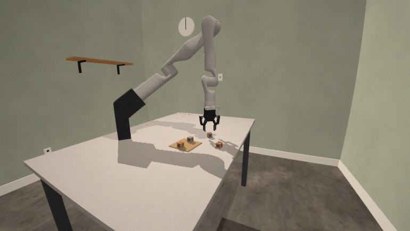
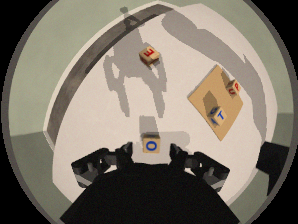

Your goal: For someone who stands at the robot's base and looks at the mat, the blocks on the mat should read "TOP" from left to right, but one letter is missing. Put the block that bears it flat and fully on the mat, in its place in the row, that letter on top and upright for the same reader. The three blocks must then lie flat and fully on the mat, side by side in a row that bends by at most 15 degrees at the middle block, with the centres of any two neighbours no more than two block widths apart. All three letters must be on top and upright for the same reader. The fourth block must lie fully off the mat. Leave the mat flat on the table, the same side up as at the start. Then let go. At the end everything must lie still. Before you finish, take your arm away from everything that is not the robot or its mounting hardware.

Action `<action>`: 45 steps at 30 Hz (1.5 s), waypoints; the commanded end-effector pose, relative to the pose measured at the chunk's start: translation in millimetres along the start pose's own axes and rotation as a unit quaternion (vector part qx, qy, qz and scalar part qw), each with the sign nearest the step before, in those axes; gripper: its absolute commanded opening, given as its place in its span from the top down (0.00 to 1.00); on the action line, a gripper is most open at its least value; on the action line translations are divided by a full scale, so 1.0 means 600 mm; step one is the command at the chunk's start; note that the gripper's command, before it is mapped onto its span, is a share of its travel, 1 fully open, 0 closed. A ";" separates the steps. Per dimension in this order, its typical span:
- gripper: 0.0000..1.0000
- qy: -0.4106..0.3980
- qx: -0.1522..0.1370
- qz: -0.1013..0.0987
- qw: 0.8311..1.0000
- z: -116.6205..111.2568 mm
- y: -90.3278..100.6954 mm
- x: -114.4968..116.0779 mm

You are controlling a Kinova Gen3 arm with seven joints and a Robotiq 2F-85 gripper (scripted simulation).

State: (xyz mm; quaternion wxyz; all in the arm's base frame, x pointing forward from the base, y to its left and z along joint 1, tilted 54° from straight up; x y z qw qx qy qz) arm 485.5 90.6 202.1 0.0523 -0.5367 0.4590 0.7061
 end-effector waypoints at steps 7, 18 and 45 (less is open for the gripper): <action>0.33 0.001 0.003 -0.002 1.000 -0.003 0.000 -0.006; 0.33 0.001 0.003 -0.002 1.000 -0.003 0.000 -0.006; 0.33 0.003 0.001 -0.002 1.000 0.000 -0.026 -0.008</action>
Point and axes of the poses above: the point where the finger pads meet when closed, its own y axis back along the fingers, its own x axis across the jaws, z = x × y, the point moved 1 cm from there along y, back along the fingers, and after that the axes turned 15 degrees about y, right-handed, at the moved point
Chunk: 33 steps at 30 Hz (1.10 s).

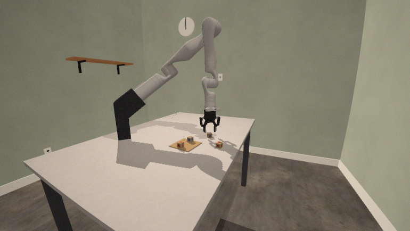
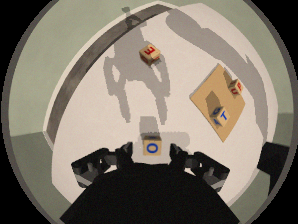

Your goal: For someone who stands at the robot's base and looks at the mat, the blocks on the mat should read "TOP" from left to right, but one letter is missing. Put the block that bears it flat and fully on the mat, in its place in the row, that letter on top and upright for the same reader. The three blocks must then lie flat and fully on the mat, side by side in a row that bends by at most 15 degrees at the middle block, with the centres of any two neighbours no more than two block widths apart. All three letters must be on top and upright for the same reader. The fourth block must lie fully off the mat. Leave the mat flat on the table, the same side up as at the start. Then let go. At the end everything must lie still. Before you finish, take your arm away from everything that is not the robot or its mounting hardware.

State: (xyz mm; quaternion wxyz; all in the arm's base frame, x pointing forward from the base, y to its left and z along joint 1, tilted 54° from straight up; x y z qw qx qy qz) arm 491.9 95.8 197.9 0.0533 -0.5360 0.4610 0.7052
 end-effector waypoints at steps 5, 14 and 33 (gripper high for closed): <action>0.33 0.003 -0.002 -0.002 1.000 0.002 -0.030 -0.006; 0.33 0.001 0.000 -0.002 1.000 -0.002 -0.046 -0.004; 0.33 0.001 0.000 -0.002 1.000 -0.001 -0.047 -0.004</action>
Point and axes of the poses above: the point where the finger pads meet when closed, its own y axis back along the fingers, its own x axis across the jaws, z = x × y, the point moved 1 cm from there along y, back along the fingers, and after that the axes turned 15 degrees about y, right-handed, at the moved point
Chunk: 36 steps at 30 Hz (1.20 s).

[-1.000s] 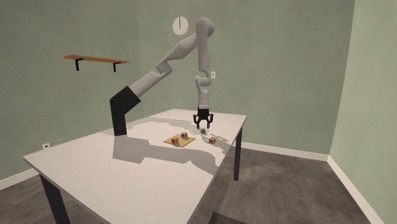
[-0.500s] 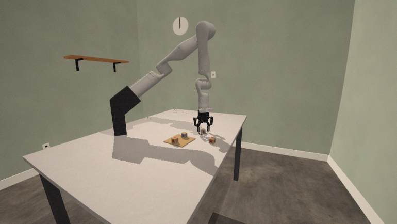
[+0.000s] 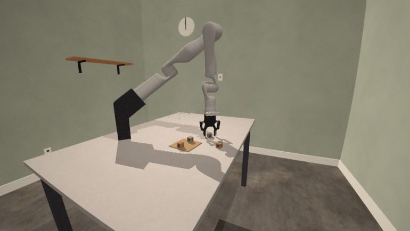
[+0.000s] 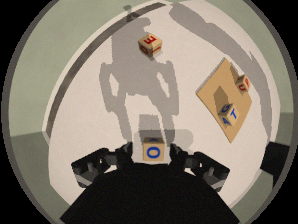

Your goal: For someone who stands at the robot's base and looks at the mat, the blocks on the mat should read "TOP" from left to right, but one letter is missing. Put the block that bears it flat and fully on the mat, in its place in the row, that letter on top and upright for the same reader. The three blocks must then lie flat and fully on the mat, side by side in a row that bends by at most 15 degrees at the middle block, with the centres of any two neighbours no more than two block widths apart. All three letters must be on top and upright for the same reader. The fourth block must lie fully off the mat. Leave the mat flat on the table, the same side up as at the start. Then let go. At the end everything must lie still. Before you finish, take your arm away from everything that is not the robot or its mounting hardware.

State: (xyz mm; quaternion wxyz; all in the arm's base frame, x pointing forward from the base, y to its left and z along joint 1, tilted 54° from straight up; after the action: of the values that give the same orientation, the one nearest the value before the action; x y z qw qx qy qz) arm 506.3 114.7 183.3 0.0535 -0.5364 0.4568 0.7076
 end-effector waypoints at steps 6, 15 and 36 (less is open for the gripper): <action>0.33 0.003 0.004 0.000 1.000 -0.007 -0.001 0.000; 0.33 0.003 0.004 0.000 1.000 -0.007 -0.001 0.000; 0.54 0.003 0.004 0.000 1.000 -0.007 -0.001 0.000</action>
State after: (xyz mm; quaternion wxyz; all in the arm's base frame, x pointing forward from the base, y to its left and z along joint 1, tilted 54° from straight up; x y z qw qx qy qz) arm 506.3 114.7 183.3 0.0535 -0.5364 0.4568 0.7077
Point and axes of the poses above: the point where the finger pads meet when closed, its own y axis back along the fingers, its own x axis across the jaws, z = x × y, the point moved 1 cm from there along y, back along the fingers, and after that the axes turned 15 degrees about y, right-handed, at the moved point
